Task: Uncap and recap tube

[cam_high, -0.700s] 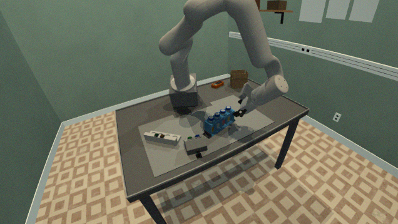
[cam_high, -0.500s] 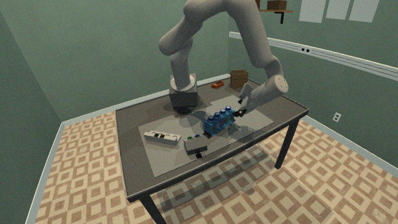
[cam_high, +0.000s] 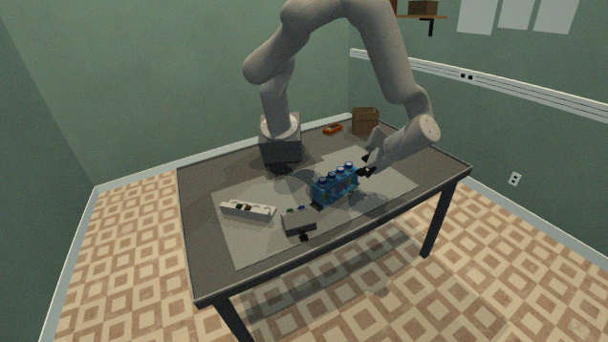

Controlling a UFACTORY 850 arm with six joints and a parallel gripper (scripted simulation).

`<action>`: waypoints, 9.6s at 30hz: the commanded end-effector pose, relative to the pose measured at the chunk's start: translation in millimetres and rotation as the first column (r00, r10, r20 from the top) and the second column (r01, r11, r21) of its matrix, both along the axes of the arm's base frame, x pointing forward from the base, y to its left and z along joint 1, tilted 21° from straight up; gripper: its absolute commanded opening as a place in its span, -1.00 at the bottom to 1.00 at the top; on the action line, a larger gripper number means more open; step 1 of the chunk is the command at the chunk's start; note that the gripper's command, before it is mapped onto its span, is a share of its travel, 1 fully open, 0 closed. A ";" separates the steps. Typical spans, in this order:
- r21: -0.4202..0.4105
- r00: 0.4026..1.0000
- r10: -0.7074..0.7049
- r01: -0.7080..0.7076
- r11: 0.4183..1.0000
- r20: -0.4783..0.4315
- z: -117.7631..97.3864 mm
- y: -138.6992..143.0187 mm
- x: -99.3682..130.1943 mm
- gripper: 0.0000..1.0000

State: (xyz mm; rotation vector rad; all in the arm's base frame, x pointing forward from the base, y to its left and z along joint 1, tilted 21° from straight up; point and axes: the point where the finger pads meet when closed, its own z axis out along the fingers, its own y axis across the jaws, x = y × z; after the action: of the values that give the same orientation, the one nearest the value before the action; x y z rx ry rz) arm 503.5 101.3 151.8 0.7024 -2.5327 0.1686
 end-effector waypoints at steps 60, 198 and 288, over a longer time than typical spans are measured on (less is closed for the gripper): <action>-0.020 0.869 0.494 -0.494 0.869 -0.029 7.6 -103.9 10.0 -0.08; 0.611 -0.646 -0.656 0.714 -0.341 0.389 -26.5 -227.7 -148.2 -0.08; 0.522 -0.949 -0.248 0.315 -0.793 0.195 -60.5 -127.9 -80.9 -0.08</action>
State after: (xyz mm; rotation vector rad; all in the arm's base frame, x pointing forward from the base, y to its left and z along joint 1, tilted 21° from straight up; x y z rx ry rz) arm 421.8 -26.4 92.5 -3.0523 -1.5750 -0.3483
